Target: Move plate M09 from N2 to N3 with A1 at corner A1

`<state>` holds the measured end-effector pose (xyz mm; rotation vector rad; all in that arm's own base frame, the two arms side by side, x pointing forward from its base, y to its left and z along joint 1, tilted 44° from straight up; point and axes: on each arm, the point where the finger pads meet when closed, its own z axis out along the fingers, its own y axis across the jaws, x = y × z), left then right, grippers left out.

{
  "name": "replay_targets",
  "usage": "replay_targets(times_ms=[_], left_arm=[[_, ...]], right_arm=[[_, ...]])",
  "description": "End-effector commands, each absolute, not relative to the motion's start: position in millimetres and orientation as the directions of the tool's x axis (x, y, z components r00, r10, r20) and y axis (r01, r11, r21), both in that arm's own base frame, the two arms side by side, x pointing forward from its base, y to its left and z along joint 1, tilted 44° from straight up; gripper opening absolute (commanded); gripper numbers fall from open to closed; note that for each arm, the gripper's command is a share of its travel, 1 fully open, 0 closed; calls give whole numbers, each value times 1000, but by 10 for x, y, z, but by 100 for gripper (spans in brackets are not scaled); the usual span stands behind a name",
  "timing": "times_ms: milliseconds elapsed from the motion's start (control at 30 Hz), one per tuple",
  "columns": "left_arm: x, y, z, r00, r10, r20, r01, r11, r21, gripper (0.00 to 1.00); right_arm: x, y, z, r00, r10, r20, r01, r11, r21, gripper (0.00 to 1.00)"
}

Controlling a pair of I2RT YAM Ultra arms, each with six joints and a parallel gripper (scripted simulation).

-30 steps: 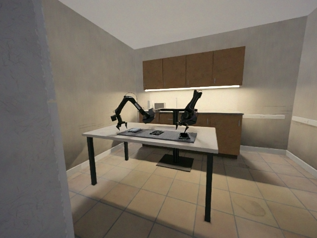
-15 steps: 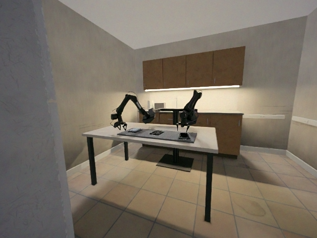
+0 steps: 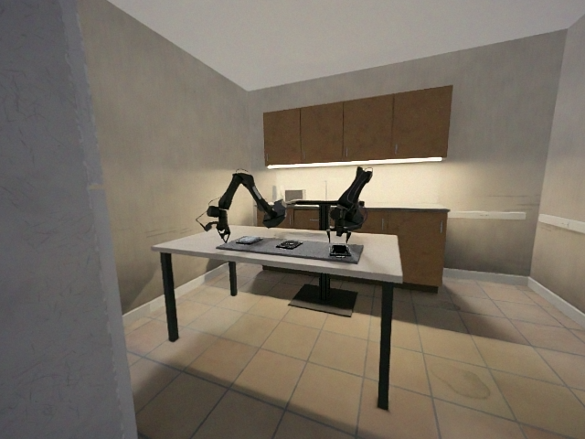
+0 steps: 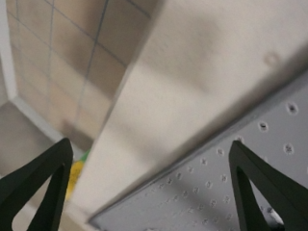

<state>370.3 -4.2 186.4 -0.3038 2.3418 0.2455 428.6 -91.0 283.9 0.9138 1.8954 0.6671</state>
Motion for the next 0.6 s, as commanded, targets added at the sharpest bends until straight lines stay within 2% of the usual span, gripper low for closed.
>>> replay_targets(times_ms=[0,300,367,433,567], left_arm=[[3675,73,1734,-706,-139,-694,-312,941,129,100],[3639,65,1701,-716,-146,-683,-311,942,124,100],[3639,65,1700,-716,-146,-683,-311,942,124,100],[3639,65,1700,-716,-146,-683,-311,942,124,100],[3639,65,1700,-716,-146,-683,-311,942,124,100]], right_arm=[[4389,-854,3016,-247,674,-696,228,739,634,100],[4652,169,2649,-281,372,-885,45,926,375,100],[4636,497,2531,-284,295,-913,-9,951,310,100],[4636,497,2531,-284,295,-913,-9,951,310,100],[4495,1143,2298,-270,143,-952,-118,977,180,100]])
